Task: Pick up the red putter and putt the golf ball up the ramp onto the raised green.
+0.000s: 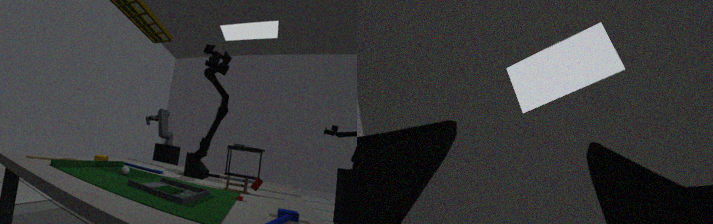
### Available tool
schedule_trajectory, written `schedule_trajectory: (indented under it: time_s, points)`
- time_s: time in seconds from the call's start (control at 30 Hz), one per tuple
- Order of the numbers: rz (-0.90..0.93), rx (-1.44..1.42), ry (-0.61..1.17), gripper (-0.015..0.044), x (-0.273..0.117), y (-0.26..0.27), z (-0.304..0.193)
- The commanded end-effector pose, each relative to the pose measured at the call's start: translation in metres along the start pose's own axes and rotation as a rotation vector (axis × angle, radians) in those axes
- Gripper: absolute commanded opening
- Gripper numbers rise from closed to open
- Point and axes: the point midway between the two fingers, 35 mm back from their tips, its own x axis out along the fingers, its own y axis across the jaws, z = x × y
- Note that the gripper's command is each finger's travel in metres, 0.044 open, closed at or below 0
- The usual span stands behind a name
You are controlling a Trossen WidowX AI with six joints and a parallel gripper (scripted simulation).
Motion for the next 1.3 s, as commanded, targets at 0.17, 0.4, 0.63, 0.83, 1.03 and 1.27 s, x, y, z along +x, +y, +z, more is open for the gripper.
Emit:
schedule_trajectory:
  time_s: [0.17, 0.4, 0.63, 0.83, 1.03, 1.27]
  points:
    - [-0.193, -0.288, 0.148, 0.044, -0.031, -0.047, -0.032]
    - [-0.44, -0.64, 0.476, 0.044, -0.108, -0.104, -0.08]
    - [-0.573, -0.905, 0.879, 0.044, -0.201, -0.139, -0.114]
    - [-0.572, -1.105, 1.341, 0.044, -0.301, -0.155, -0.131]
    - [-0.443, -1.184, 1.836, 0.044, -0.405, -0.146, -0.133]
    - [-0.145, -1.092, 2.358, 0.044, -0.515, -0.105, -0.119]
